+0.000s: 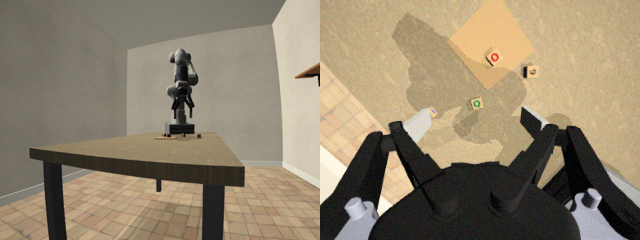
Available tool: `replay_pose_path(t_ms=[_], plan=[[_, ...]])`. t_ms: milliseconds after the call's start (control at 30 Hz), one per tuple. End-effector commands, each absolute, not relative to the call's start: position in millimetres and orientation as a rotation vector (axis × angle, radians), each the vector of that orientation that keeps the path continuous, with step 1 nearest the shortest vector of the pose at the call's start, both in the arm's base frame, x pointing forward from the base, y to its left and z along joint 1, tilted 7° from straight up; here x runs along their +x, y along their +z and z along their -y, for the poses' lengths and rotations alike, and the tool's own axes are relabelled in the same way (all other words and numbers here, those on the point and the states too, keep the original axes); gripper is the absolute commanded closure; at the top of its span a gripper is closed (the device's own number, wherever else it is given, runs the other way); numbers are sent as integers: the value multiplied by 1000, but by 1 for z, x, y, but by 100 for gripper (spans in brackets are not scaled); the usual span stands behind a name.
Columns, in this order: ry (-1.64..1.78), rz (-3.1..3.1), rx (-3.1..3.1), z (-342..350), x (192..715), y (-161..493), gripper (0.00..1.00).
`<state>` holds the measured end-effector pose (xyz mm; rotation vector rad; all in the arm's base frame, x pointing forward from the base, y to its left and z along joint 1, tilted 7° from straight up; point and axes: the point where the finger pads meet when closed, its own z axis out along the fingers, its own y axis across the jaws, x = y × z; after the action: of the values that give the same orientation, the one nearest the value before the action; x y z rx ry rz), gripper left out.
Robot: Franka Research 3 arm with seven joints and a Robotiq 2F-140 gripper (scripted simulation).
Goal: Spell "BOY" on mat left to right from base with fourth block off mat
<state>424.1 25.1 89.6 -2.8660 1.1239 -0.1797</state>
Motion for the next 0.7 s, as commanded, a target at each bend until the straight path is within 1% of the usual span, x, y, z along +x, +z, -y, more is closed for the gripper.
replay_pose_path(t_ms=[0, 667], plan=[[-173, -1316, -2772, -25, 425, 89, 0], [-151, -1682, -2550, -25, 424, 84, 0]])
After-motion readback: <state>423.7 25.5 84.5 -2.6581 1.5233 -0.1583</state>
